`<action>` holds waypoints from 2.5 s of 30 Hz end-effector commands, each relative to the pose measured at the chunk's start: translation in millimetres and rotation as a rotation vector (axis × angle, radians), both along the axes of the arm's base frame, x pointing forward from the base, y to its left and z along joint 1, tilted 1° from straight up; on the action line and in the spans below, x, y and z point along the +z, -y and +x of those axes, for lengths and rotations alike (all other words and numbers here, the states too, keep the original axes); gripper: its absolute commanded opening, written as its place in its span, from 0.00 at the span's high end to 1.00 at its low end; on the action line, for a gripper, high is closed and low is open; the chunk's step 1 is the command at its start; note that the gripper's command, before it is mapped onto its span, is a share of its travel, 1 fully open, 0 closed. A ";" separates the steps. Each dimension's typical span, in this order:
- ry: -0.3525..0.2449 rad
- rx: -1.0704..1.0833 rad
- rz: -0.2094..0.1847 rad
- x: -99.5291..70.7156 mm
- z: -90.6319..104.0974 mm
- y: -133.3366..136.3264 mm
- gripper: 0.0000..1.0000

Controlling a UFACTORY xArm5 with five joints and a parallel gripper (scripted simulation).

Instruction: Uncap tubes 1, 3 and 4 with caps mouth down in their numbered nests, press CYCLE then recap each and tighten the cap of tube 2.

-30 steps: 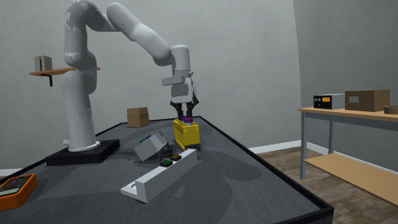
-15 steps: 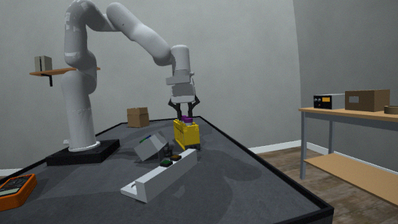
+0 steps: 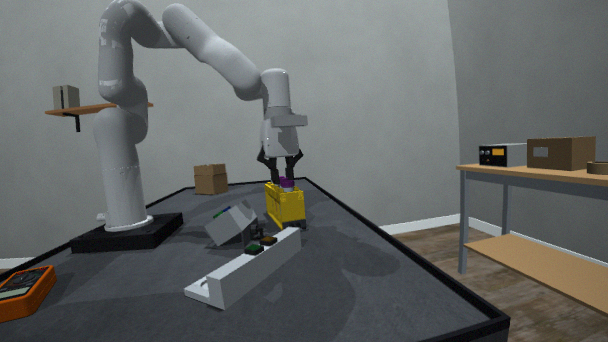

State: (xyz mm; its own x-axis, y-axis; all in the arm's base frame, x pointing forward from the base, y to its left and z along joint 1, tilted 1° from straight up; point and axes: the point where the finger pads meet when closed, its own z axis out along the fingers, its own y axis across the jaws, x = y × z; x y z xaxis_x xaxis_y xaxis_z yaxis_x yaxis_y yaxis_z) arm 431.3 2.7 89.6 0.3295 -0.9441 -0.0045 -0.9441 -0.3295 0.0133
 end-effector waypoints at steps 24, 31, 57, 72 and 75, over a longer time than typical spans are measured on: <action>0.004 0.593 0.013 1.5 1.1 0.0 0.54; 0.003 0.343 0.009 1.3 1.1 0.0 0.54; 0.000 -0.844 -0.006 1.3 1.1 0.0 0.54; 0.000 -0.978 -0.008 1.3 1.1 0.0 1.00; 0.000 -0.978 -0.008 1.3 1.1 0.0 1.00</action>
State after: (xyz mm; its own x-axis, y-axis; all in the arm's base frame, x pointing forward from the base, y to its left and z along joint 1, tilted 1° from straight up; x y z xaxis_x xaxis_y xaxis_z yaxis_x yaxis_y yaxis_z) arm 431.2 2.7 89.8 -0.5983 -0.8012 0.0091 -0.8011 0.5984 0.0119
